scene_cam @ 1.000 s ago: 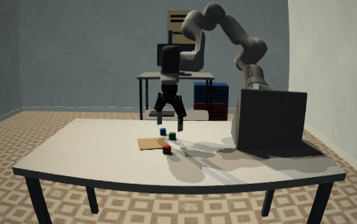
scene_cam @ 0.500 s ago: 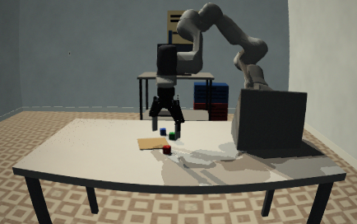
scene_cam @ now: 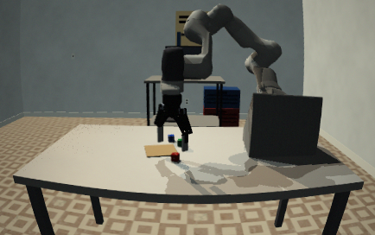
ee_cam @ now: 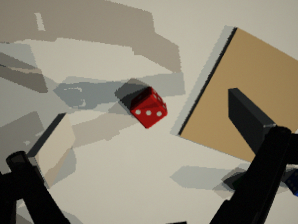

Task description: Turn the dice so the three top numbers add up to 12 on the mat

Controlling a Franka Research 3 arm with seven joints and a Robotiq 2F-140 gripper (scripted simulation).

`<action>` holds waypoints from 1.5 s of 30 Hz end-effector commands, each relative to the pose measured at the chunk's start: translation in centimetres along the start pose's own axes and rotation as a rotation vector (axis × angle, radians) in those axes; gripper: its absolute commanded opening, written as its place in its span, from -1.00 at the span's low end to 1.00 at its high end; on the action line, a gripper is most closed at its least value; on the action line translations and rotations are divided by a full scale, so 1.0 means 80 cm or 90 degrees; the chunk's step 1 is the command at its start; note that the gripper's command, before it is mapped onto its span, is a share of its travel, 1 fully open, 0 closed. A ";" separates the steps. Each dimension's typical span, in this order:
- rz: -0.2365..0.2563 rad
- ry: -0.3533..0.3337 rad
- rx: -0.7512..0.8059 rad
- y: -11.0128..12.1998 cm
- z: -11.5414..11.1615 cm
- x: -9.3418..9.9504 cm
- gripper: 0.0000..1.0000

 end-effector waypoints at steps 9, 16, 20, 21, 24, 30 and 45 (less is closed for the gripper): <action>0.000 -0.007 -0.011 -0.002 -0.001 -0.001 1.00; 0.000 -0.007 -0.011 -0.002 -0.001 -0.001 1.00; 0.000 -0.007 -0.011 -0.002 -0.001 -0.001 1.00; 0.000 -0.007 -0.011 -0.002 -0.001 -0.001 1.00; 0.000 -0.007 -0.011 -0.002 -0.001 -0.001 1.00; 0.000 -0.007 -0.011 -0.002 -0.001 -0.001 1.00; 0.000 -0.007 -0.011 -0.002 0.000 0.014 1.00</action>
Point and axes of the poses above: the point where the finger pads meet when closed, its own x axis back along the fingers, its own y axis across the jaws, z = x × y, the point moved 5 cm from there along x, back along the fingers, and after that the axes turned 8 degrees about x, right-handed, at the moved point
